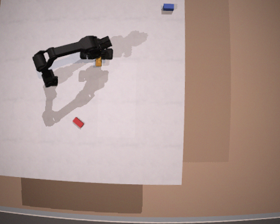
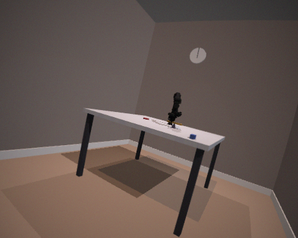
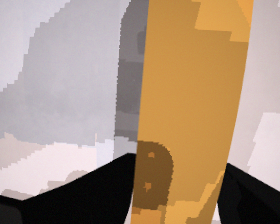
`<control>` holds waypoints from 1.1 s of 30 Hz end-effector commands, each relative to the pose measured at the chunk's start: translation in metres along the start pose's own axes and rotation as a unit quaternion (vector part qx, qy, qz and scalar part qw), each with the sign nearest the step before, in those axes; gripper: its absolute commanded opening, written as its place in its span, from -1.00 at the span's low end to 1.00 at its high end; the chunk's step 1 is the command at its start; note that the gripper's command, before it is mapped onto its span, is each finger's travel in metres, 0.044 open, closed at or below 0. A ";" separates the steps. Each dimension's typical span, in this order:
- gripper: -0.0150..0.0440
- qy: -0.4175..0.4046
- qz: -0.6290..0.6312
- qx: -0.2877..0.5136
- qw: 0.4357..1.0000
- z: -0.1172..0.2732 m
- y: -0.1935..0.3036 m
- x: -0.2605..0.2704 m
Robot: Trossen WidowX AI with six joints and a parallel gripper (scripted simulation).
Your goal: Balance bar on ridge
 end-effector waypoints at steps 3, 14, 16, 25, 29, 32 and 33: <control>0.08 0.000 0.000 0.000 1.000 0.000 0.000 0.000; 0.09 0.000 0.000 0.000 1.000 0.000 0.000 0.000; 0.09 0.000 0.000 0.000 1.000 0.000 0.000 0.000; 0.14 0.000 0.000 0.000 1.000 0.000 0.000 0.000; 0.14 0.000 0.000 0.000 1.000 0.000 0.000 0.000; 0.14 0.000 0.000 0.000 1.000 0.000 0.000 0.000; 0.14 0.000 0.000 0.000 1.000 0.000 0.000 0.000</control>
Point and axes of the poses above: the point midway between the two fingers, 35 mm back from their tips, its own z axis back along the fingers, its own x axis across the jaws, y = z × x, the point moved 10 cm from there along z, back along the fingers, and after that the axes turned 4 degrees about -z, right-handed, at the moved point
